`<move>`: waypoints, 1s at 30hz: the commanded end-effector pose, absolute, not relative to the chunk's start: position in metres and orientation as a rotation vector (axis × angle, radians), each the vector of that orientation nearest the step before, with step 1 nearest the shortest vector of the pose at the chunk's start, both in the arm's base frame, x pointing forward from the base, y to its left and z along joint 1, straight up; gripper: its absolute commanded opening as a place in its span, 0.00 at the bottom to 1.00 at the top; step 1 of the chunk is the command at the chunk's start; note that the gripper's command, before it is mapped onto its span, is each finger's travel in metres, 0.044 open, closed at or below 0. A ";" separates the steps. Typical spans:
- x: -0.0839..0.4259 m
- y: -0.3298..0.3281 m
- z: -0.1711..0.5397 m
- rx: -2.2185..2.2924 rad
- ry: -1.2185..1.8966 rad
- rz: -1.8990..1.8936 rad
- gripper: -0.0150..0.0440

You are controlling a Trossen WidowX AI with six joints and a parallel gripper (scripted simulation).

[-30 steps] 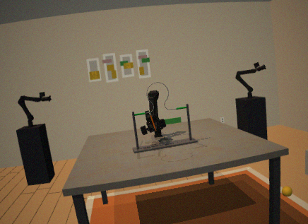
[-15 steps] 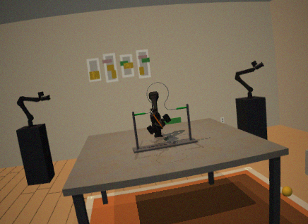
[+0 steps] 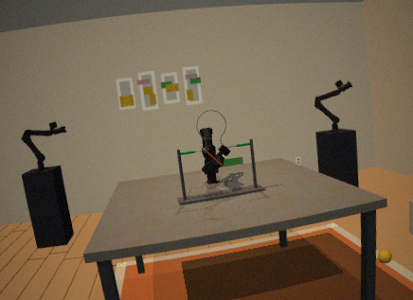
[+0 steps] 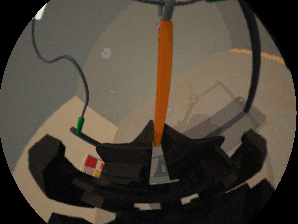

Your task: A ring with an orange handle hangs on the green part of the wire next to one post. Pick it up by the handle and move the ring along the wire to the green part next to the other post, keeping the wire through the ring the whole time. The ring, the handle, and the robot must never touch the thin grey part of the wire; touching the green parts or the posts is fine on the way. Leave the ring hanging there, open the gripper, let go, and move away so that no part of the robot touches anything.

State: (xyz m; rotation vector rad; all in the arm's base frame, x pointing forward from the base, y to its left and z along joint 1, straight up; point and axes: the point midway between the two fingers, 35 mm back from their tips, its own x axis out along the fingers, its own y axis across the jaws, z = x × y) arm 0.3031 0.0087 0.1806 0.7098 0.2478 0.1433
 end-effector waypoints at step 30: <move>0.259 0.046 0.291 1.403 0.507 0.484 0.00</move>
